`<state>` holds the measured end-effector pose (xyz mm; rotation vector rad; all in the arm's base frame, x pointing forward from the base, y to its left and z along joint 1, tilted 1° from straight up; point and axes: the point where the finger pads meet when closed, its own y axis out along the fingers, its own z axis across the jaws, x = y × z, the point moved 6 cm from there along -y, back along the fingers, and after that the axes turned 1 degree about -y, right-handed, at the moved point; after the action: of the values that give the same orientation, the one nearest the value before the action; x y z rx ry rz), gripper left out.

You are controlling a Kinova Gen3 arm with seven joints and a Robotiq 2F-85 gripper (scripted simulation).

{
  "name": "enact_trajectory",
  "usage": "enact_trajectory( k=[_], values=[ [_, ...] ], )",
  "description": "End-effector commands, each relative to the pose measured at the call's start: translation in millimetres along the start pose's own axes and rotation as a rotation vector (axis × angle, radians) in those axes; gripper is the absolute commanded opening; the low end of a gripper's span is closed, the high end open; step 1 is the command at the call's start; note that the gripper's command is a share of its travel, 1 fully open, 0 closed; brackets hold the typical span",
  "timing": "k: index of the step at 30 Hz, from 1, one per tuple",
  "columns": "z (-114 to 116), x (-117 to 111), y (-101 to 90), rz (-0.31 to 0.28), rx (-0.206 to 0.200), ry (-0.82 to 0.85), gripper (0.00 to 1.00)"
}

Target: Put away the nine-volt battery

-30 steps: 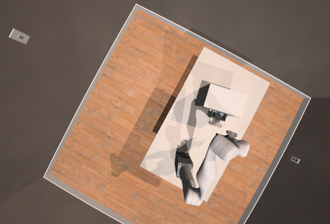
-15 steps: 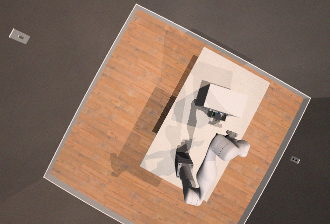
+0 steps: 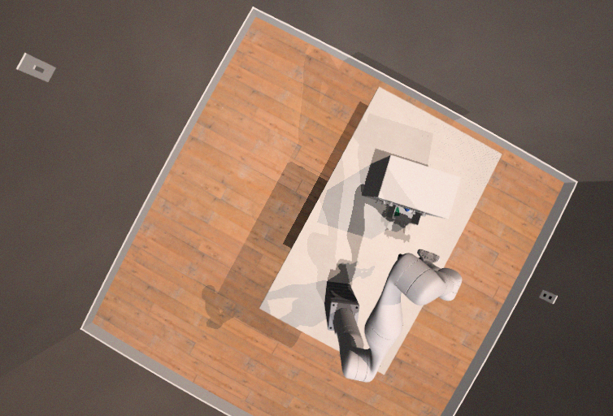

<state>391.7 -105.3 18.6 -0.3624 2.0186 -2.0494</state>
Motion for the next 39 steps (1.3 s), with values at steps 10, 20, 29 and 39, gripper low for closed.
enact_trajectory(
  k=[10, 20, 29, 39],
  values=[
    [-21.1, 51.2, -31.2, 0.009, -0.004, 0.01, 1.0],
    [-25.5, 63.6, -37.4, 0.009, -0.004, 0.01, 1.0],
    [-25.6, 63.5, -37.0, 0.014, -0.004, 0.01, 1.0],
    [-25.7, 63.2, -35.0, 0.037, -0.004, 0.009, 1.0]
  ],
)
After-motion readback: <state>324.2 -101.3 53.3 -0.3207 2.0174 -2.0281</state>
